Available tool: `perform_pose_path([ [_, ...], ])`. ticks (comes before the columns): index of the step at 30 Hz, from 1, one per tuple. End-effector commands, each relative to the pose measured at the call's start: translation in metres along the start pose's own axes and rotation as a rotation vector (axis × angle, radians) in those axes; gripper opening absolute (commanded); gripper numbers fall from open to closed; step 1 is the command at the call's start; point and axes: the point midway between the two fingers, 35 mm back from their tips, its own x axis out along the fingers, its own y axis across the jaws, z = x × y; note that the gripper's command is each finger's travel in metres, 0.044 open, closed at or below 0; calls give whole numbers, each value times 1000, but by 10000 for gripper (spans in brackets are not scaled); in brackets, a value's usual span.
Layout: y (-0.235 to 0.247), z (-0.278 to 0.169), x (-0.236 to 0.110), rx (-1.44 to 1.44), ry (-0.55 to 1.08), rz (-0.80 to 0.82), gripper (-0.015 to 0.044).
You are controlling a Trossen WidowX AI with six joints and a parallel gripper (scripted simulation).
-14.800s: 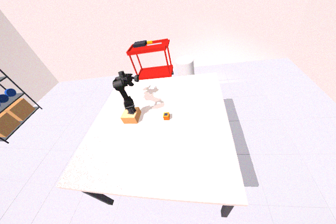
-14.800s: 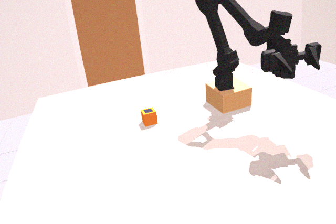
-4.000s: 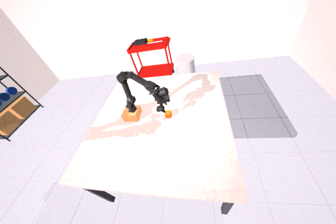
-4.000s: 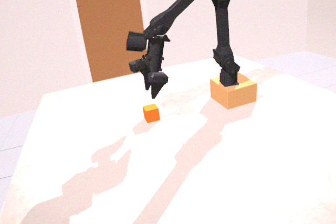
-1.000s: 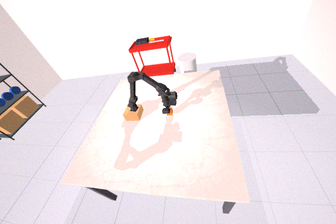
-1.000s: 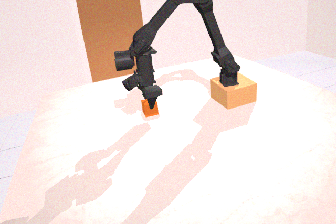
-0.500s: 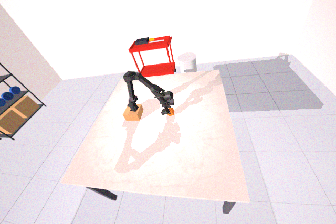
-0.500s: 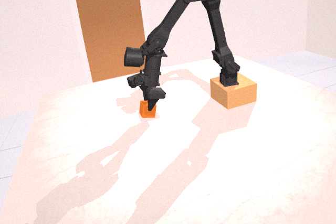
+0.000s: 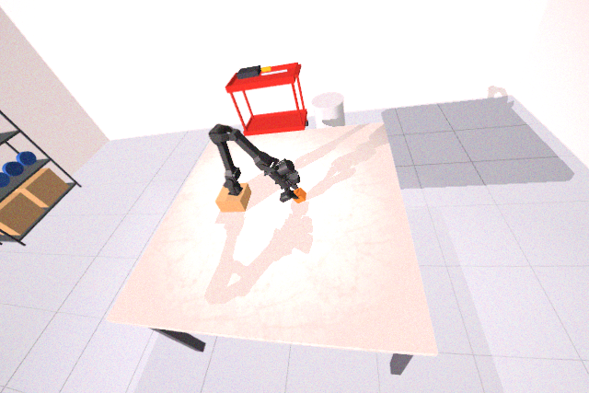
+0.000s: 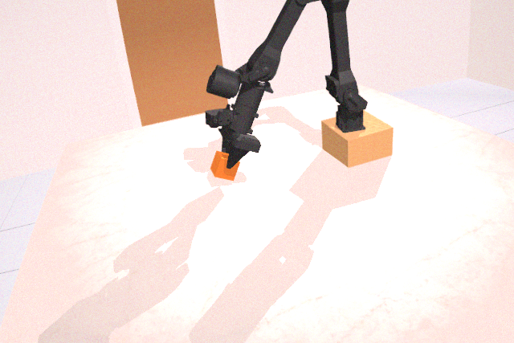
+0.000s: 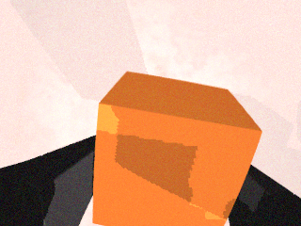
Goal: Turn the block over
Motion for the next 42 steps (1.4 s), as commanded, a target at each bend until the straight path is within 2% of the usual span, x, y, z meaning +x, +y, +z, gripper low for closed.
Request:
perform_pose_path([
  [1, 1, 1, -2, 2, -37, 3, 0],
  [23, -2, -3, 35, 4, -291, -2, 0],
  [42, 0, -16, 27, 3, -536, 2, 0],
])
